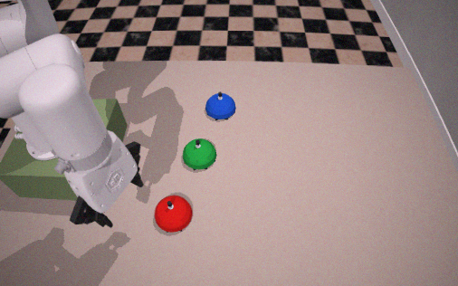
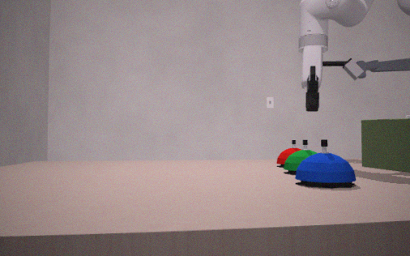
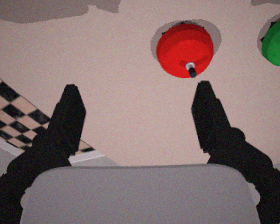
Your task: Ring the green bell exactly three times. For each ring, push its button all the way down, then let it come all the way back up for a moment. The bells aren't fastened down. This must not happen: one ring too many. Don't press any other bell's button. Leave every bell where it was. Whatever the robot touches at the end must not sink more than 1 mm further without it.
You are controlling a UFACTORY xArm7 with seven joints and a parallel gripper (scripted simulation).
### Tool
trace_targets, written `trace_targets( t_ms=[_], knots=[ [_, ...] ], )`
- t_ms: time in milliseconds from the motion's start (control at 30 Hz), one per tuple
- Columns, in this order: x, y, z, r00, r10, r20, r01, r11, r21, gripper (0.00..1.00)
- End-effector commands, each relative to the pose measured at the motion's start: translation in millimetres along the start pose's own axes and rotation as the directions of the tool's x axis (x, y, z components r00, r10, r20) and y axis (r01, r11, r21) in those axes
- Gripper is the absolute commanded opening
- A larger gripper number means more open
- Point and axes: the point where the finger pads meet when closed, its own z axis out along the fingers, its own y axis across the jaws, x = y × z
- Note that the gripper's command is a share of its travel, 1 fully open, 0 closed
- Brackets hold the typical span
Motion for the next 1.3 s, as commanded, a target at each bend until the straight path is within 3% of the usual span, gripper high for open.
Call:
trace_targets(
  t_ms=[0,100,133,200,233,300,333,400,433,467,533,567,600,667,700,733,767,833,867,900,933,1033,1100,1267],
  knots=[
    [-18.8,38.6,-0.9,0.961,-0.275,0.001,0.275,0.961,-0.005,1.00],
    [-18.8,38.6,-0.9,0.946,-0.323,0.000,0.323,0.946,-0.006,1.00],
    [-24.4,59.3,-0.8,0.889,-0.458,-0.003,0.458,0.889,-0.007,1.00],
    [-24.4,59.3,-0.8,0.864,-0.503,-0.002,0.503,0.864,-0.008,1.00],
    [-28.6,81.3,-0.8,0.825,-0.566,-0.005,0.566,0.825,-0.007,1.00],
    [-28.6,81.3,-0.8,0.770,-0.638,-0.004,0.638,0.770,-0.011,1.00],
    [-31.3,104.0,-0.7,0.733,-0.680,-0.007,0.680,0.733,-0.010,1.00],
    [-31.3,104.0,-0.7,0.661,-0.750,-0.005,0.750,0.661,-0.013,1.00],
    [-31.3,104.0,-0.7,0.655,-0.755,-0.004,0.755,0.655,-0.014,1.00],
    [-32.2,126.5,-0.7,0.582,-0.813,-0.007,0.813,0.582,-0.014,1.00],
    [-32.2,126.5,-0.7,0.527,-0.850,-0.004,0.850,0.527,-0.017,1.00],
    [-31.6,148.2,-0.6,0.463,-0.886,-0.006,0.886,0.463,-0.017,1.00],
    [-31.6,148.2,-0.6,0.419,-0.908,-0.004,0.908,0.419,-0.019,1.00],
    [-31.6,148.2,-0.6,0.419,-0.908,-0.004,0.908,0.419,-0.019,1.00],
    [-29.8,168.2,-0.6,0.282,-0.959,-0.002,0.959,0.282,-0.022,1.00],
    [-29.8,168.2,-0.6,0.263,-0.965,0.000,0.965,0.263,-0.023,1.00],
    [-27.1,185.9,-0.6,0.204,-0.979,-0.002,0.979,0.204,-0.023,1.00],
    [-27.1,185.9,-0.6,0.144,-0.990,0.002,0.989,0.144,-0.025,1.00],
    [-24.1,201.0,-0.6,0.065,-0.998,0.003,0.998,0.064,-0.026,1.00],
    [-24.1,201.0,-0.6,0.041,-0.999,0.005,0.999,0.041,-0.026,1.00],
    [-21.1,213.0,-0.7,-0.033,-0.999,0.007,0.999,-0.033,-0.027,1.00],
    [-16.8,227.9,-0.7,-0.142,-0.990,0.011,0.989,-0.143,-0.028,1.00],
    [-15.3,232.6,-0.7,-0.174,-0.985,0.012,0.984,-0.175,-0.029,1.00],
    [-15.2,232.8,-0.7,-0.176,-0.984,0.012,0.984,-0.176,-0.029,1.00]
  ],
)
